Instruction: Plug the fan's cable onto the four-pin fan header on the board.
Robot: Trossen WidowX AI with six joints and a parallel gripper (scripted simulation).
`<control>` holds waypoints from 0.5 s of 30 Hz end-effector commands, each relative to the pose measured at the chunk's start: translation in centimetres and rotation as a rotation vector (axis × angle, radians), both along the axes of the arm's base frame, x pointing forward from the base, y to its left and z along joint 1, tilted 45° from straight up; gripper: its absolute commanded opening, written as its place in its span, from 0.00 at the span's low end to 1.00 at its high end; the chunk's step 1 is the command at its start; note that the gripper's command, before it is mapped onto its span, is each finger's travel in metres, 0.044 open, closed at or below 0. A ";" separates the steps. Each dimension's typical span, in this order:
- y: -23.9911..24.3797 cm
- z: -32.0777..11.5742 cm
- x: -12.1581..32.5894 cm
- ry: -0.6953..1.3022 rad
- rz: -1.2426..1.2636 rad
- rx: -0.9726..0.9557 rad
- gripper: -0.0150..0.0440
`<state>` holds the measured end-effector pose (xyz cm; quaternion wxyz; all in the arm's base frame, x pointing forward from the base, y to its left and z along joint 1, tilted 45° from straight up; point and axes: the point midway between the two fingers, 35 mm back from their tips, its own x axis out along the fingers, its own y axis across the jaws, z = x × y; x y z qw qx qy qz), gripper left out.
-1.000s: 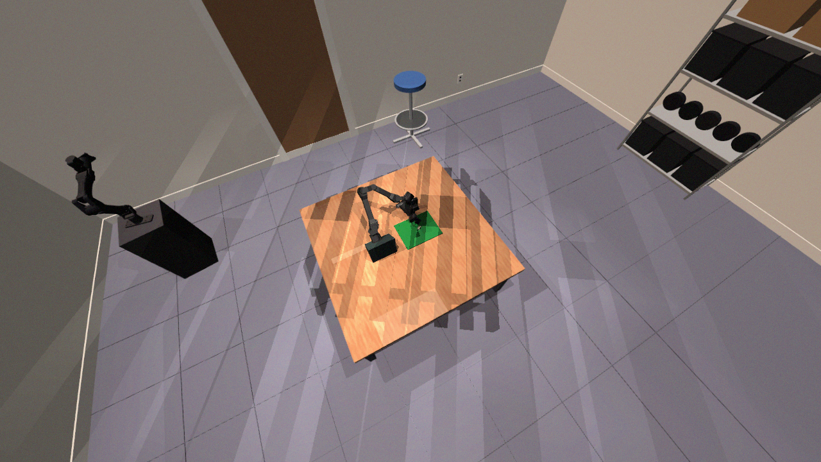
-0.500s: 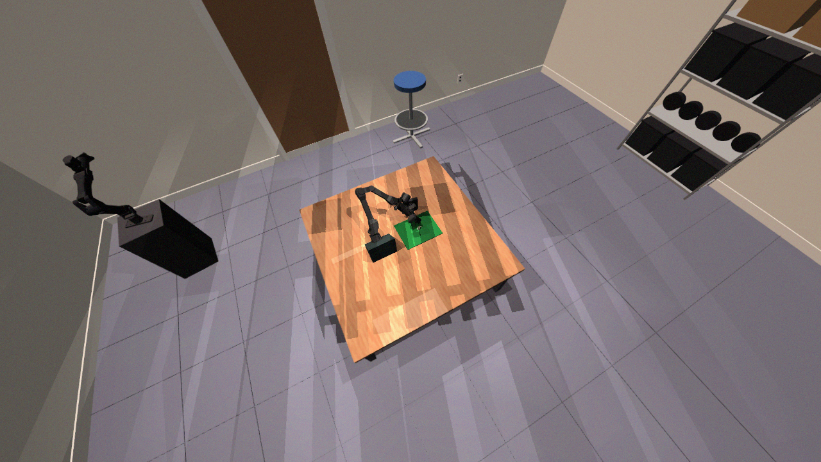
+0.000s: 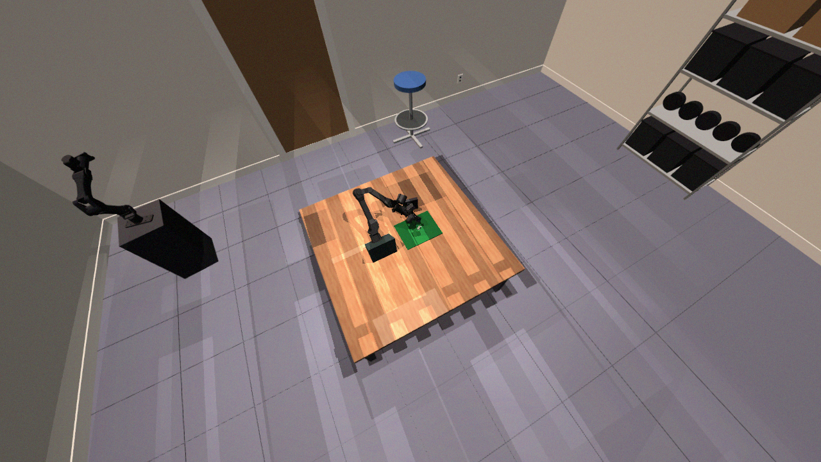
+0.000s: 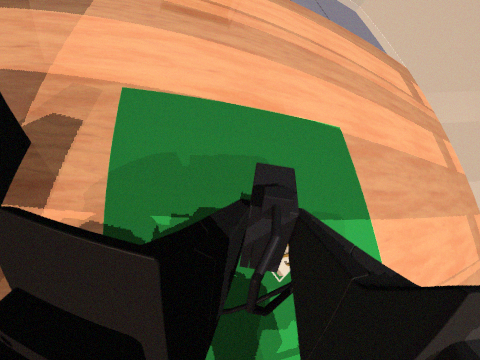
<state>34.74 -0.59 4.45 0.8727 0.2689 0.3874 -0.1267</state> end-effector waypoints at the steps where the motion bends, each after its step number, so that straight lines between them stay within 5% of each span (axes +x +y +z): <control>1: 0.0 0.3 -0.1 -0.040 -0.031 -0.006 0.25; 15: 0.2 1.2 -0.6 -0.163 -0.106 -0.006 0.25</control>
